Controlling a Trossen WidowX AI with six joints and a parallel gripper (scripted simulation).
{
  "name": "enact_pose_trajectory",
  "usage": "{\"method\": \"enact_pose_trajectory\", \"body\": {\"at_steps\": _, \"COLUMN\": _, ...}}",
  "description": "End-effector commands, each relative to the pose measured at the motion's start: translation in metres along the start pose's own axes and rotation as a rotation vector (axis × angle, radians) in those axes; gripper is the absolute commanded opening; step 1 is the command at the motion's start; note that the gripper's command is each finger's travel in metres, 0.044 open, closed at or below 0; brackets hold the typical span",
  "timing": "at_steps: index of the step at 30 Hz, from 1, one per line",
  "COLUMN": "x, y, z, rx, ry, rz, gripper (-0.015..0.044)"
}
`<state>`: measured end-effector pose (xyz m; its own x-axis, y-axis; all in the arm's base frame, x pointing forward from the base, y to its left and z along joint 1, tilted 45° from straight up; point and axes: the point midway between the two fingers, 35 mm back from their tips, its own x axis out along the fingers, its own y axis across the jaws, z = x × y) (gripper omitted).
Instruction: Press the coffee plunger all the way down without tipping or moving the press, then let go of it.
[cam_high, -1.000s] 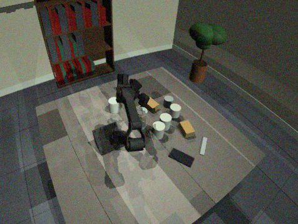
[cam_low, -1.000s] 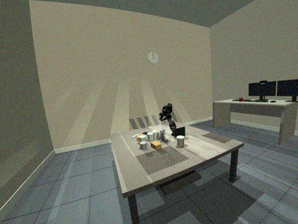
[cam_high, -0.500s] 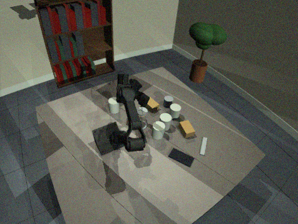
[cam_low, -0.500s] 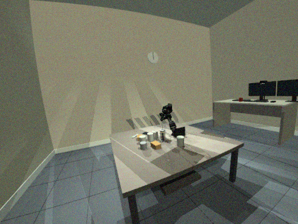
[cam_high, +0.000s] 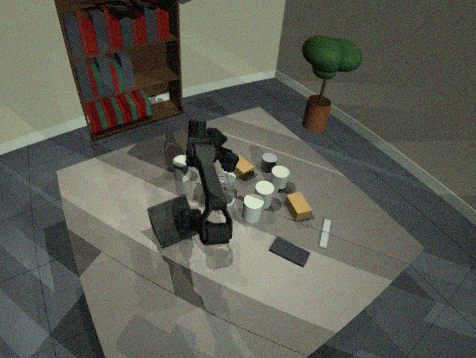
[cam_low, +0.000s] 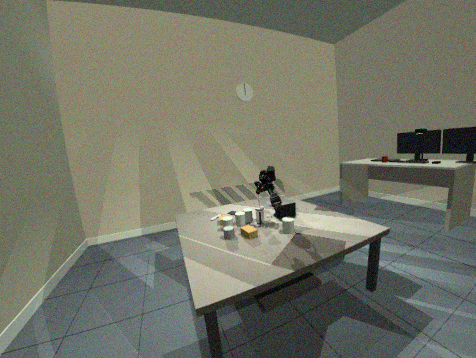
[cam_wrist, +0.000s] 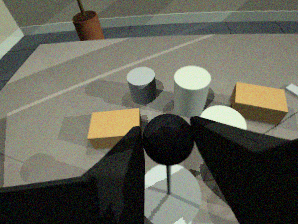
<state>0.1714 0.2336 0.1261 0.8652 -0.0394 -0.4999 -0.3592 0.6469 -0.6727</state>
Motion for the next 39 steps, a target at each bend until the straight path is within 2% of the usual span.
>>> {"method": "enact_pose_trajectory", "body": {"at_steps": 1, "x": 0.008, "y": 0.001, "z": -0.012, "rx": -0.007, "ry": 0.021, "rz": 0.0, "gripper": 0.0121}}
{"method": "enact_pose_trajectory", "body": {"at_steps": 39, "x": 0.042, "y": 0.001, "z": -0.065, "rx": -0.008, "ry": 0.02, "rz": 0.001, "gripper": 0.0121}}
